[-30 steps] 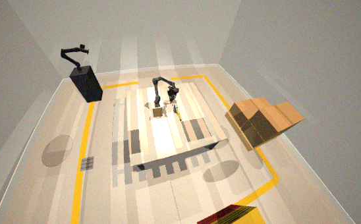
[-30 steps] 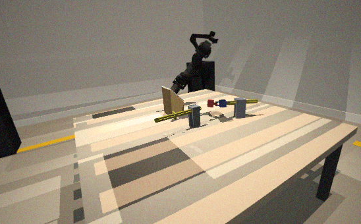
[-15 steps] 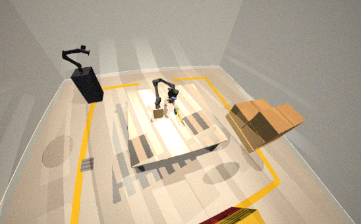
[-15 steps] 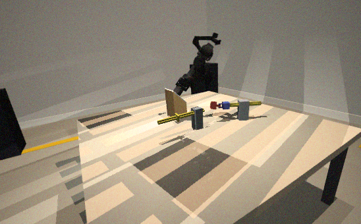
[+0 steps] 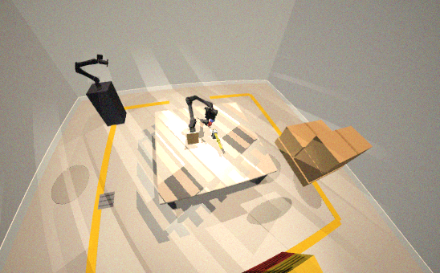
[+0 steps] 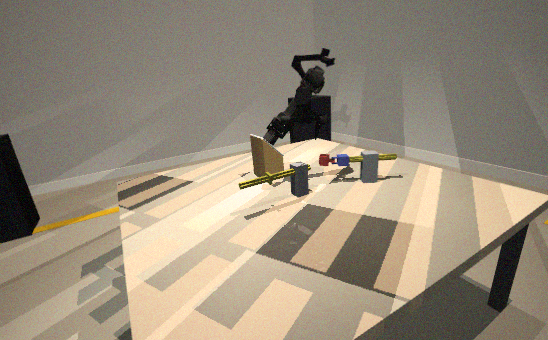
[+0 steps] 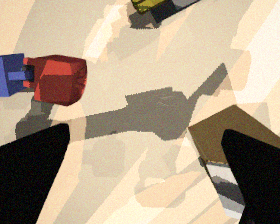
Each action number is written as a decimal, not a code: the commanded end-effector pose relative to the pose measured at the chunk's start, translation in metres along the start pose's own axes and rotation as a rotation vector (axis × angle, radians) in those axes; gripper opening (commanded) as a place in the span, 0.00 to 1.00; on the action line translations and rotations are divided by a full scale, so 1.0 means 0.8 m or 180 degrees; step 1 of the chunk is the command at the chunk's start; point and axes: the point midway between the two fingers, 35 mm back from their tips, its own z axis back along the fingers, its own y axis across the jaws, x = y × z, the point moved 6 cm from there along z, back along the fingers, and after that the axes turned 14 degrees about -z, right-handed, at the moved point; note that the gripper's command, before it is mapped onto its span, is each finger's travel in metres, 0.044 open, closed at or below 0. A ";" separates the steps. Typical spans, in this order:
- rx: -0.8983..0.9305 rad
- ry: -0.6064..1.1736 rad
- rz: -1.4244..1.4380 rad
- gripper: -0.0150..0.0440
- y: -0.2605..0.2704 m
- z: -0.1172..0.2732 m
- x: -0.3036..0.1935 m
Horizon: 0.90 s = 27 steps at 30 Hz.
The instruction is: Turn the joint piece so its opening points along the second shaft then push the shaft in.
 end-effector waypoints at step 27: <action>-0.0129 -0.0068 -0.2723 1.00 0.004 -0.011 -0.001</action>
